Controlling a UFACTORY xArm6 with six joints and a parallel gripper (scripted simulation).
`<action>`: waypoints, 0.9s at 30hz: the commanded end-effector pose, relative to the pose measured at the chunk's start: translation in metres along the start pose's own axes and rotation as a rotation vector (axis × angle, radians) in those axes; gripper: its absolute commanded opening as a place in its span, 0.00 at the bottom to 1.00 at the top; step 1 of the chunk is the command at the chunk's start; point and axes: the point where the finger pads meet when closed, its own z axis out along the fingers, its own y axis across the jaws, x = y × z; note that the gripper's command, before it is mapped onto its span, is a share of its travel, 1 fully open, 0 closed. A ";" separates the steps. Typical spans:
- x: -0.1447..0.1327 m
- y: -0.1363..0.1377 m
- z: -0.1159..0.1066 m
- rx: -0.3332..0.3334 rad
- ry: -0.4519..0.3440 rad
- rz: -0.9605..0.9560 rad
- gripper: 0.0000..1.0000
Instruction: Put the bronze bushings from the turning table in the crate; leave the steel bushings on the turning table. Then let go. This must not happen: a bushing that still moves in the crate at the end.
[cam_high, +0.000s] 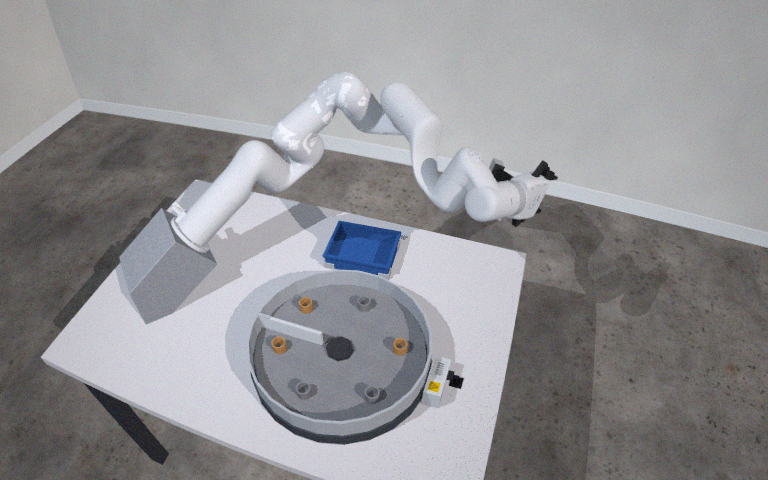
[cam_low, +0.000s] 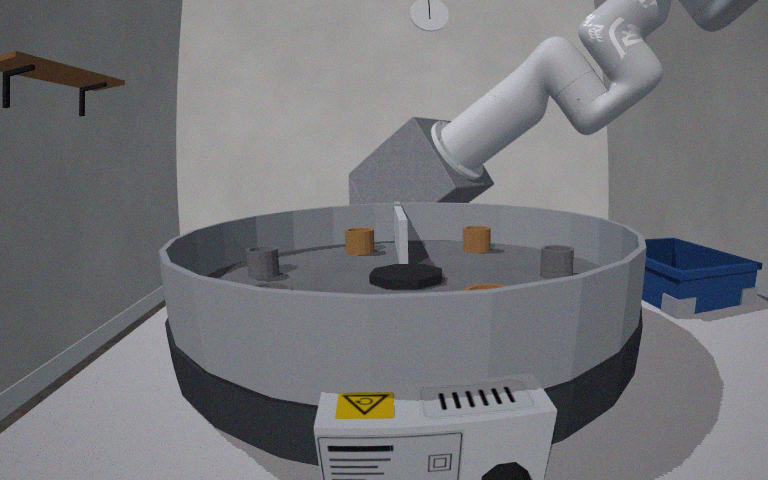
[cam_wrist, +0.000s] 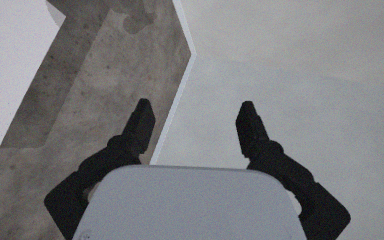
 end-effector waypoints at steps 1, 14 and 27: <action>-0.014 -0.028 -0.032 0.090 -0.061 0.077 1.00; -0.035 -0.088 -0.109 0.257 -0.205 0.262 1.00; -0.039 -0.141 -0.192 0.396 -0.353 0.455 1.00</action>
